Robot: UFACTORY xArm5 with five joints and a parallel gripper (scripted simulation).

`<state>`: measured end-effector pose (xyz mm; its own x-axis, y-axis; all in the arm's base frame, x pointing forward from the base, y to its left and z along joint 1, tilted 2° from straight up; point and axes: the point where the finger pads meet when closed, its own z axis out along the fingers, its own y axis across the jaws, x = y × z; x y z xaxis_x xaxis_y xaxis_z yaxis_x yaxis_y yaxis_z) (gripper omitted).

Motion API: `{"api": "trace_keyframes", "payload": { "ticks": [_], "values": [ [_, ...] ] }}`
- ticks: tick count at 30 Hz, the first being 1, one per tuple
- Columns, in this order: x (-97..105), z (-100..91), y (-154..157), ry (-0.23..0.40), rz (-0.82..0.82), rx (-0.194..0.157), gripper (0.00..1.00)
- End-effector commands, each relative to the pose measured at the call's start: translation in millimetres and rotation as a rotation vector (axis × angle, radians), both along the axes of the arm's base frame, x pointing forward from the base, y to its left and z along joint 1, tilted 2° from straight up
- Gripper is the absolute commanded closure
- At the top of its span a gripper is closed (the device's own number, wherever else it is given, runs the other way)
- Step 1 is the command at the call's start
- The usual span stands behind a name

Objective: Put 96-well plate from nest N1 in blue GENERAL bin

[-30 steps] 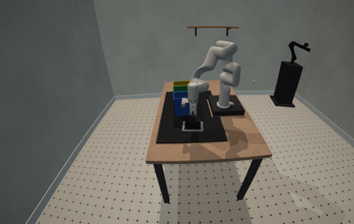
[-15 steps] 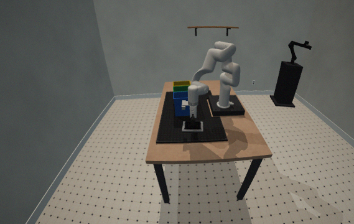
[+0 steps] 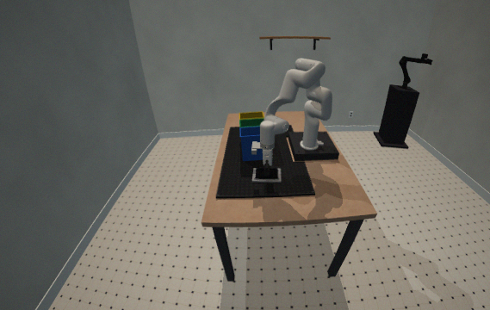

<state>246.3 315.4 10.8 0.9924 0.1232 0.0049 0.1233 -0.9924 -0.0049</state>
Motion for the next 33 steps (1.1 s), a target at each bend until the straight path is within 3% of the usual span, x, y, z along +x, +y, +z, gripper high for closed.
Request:
{"api": "trace_keyframes", "payload": {
  "ticks": [1, 33],
  "values": [
    [0.8, 0.6, 1.0, -0.002, 0.000, 0.003, 0.00],
    [0.5, -16.1, 1.4, -0.002, 0.000, 0.003, 0.00]
  ]
}}
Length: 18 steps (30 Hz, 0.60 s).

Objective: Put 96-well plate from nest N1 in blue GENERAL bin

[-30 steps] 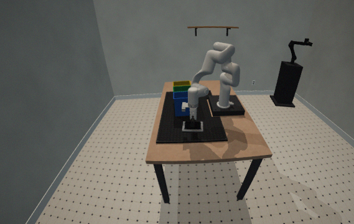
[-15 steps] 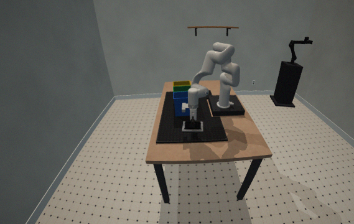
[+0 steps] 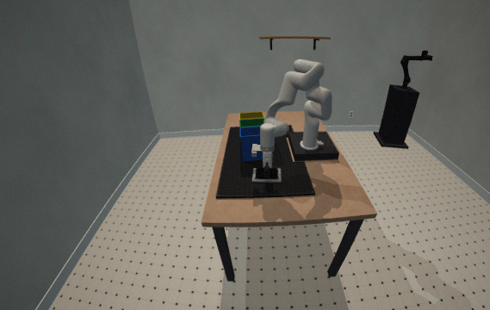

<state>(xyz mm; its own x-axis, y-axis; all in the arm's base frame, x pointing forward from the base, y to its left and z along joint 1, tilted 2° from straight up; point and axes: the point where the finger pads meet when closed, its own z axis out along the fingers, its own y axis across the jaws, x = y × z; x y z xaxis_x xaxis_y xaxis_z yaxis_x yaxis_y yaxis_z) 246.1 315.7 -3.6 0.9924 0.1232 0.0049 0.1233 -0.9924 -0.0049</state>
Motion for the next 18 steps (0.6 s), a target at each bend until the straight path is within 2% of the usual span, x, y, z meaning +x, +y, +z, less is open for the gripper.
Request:
{"api": "trace_keyframes", "payload": {
  "ticks": [1, 18],
  "values": [
    [0.7, -2.4, 1.1, -0.002, 0.000, 0.003, 0.00],
    [0.7, -5.0, 1.1, -0.002, 0.000, 0.003, 0.00]
  ]
}}
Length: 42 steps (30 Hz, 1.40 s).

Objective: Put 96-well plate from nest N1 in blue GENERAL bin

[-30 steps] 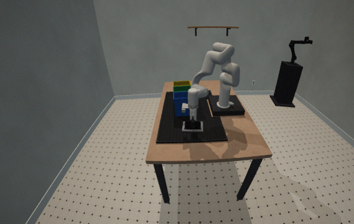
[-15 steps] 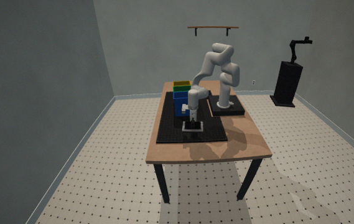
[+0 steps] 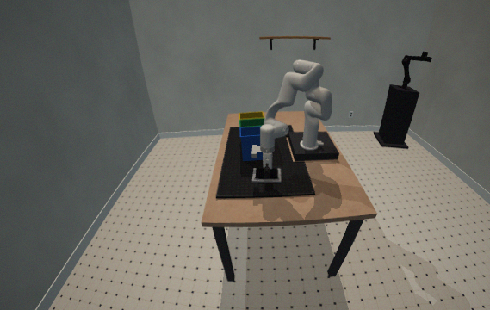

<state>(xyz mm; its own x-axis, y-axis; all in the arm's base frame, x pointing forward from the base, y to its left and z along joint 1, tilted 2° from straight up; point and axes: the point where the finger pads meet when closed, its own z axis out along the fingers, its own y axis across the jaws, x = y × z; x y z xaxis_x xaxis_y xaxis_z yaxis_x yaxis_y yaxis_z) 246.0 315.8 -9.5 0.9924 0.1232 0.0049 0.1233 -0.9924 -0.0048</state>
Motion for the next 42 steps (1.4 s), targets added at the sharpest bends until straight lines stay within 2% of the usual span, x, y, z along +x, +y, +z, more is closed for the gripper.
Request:
{"api": "trace_keyframes", "payload": {
  "ticks": [1, 6, 7, 42],
  "values": [
    [0.8, 0.9, 1.0, -0.002, 0.000, 0.003, 0.00],
    [0.8, 0.9, 1.0, -0.002, 0.000, 0.003, 0.00],
    [0.8, 1.6, 1.0, -0.002, 0.000, 0.003, 1.00],
    [0.8, 1.6, 1.0, -0.002, 0.000, 0.003, 1.00]
  ]
}}
